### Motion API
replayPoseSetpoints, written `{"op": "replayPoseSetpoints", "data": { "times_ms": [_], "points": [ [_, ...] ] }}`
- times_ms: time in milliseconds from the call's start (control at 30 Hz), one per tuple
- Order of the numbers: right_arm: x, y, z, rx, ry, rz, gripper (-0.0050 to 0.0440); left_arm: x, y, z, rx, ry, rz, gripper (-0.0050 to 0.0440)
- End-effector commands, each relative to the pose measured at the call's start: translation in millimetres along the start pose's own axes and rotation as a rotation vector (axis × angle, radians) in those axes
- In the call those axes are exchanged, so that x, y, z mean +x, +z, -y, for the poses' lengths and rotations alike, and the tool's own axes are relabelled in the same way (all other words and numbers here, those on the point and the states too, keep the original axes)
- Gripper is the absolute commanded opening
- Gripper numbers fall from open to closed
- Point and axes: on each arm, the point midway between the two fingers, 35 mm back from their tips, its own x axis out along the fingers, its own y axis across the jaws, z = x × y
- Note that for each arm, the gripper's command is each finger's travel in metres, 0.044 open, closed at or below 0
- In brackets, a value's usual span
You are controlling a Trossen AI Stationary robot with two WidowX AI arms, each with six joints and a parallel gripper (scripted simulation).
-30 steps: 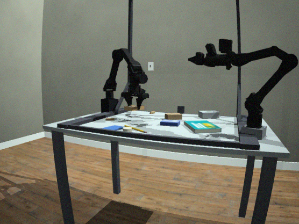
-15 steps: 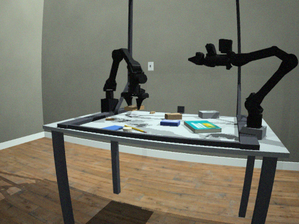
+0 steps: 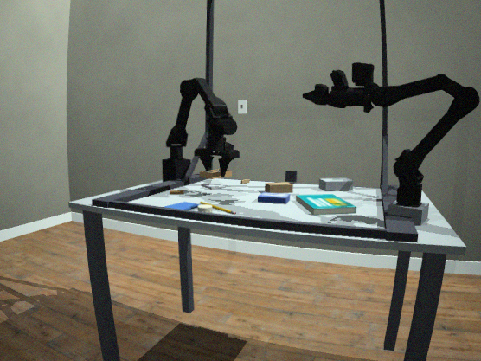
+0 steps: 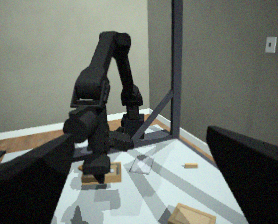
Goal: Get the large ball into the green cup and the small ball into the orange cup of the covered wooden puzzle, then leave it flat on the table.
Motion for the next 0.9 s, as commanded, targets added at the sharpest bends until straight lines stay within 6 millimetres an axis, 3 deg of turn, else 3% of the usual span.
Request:
{"op": "replayPoseSetpoints", "data": {
  "times_ms": [0,867],
  "points": [
    [-10.3,0.9,2.8,0.0,-0.027,-0.018,-0.005,-1.2,8.1,0.0,0.0,0.0,0.02,0.04],
    [-9.7,-1.5,5.9,-0.001,-0.037,-0.013,-0.005,-1.2,8.1,0.0,0.0,0.0,0.02,0.04]
  ]
}}
